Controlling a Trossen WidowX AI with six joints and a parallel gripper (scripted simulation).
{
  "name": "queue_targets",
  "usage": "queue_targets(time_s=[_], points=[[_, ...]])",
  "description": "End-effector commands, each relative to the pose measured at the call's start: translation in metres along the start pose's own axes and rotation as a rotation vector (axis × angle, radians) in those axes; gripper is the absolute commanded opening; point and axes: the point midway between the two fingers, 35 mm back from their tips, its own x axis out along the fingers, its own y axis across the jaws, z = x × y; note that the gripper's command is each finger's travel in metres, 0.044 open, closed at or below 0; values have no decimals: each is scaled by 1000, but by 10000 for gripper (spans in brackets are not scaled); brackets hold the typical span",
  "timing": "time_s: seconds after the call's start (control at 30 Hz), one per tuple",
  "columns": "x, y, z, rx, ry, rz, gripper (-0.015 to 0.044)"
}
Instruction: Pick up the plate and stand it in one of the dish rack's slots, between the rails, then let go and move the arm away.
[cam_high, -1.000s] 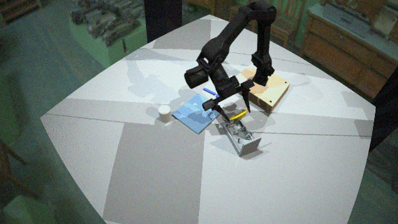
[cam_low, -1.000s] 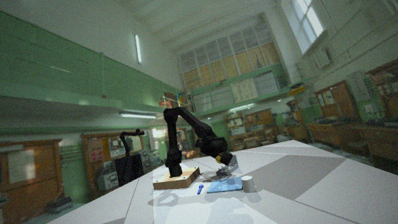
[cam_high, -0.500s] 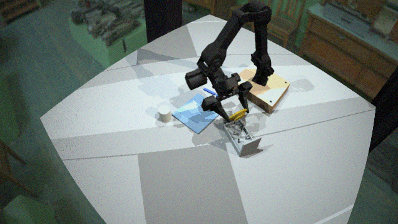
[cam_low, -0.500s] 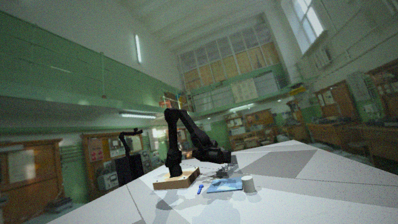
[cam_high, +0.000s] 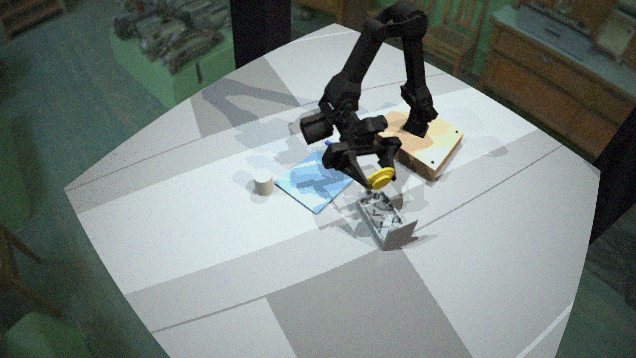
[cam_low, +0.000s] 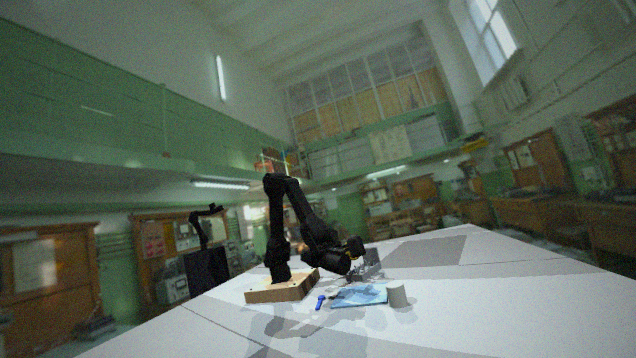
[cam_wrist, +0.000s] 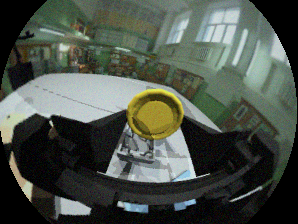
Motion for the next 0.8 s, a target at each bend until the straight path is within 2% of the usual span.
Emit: queue_targets(time_s=[0.0,0.77], points=[[-1,0,1,-20,-15,-11,0],[15,9,-24,-18,-6,-8,0]])
